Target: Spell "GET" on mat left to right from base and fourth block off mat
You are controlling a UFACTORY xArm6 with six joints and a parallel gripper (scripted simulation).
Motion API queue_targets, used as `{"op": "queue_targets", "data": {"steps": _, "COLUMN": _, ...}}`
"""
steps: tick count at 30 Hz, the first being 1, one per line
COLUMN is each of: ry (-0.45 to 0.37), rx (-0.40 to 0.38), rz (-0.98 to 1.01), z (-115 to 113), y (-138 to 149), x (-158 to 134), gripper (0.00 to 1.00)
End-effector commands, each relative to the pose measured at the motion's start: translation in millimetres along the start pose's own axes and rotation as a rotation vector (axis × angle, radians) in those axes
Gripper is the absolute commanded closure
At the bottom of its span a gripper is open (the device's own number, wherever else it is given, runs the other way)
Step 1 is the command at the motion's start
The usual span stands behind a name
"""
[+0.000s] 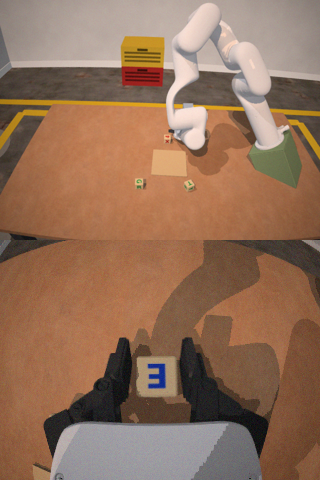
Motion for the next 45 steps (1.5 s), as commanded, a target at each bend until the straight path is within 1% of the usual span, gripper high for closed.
{"op": "queue_targets", "data": {"steps": 1, "ry": 0.0, "rx": 0.001, "rz": 0.001, "z": 0, "y": 0, "x": 0, "gripper": 0.53}}
{"op": "queue_targets", "data": {"steps": 24, "ry": 0.0, "rx": 0.001, "rz": 0.001, "z": -1, "y": 0, "x": 2, "gripper": 0.53}}
{"op": "queue_targets", "data": {"steps": 28, "ry": 0.0, "rx": 0.001, "rz": 0.001, "z": -6, "y": 1, "x": 9, "gripper": 0.53}}
{"op": "queue_targets", "data": {"steps": 35, "ry": 0.0, "rx": 0.001, "rz": 0.001, "z": -19, "y": 6, "x": 30, "gripper": 0.53}}
{"op": "queue_targets", "data": {"steps": 45, "ry": 0.0, "rx": 0.001, "rz": 0.001, "z": -27, "y": 8, "x": 42, "gripper": 0.53}}
Point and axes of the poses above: the point where the finger pads meet when closed, its own z axis out along the fingers, its own y axis across the jaws, x = y × z, the point moved 4 cm from there along -z, back along the fingers, and after that the axes turned 12 degrees about -z, right-handed, at the moved point
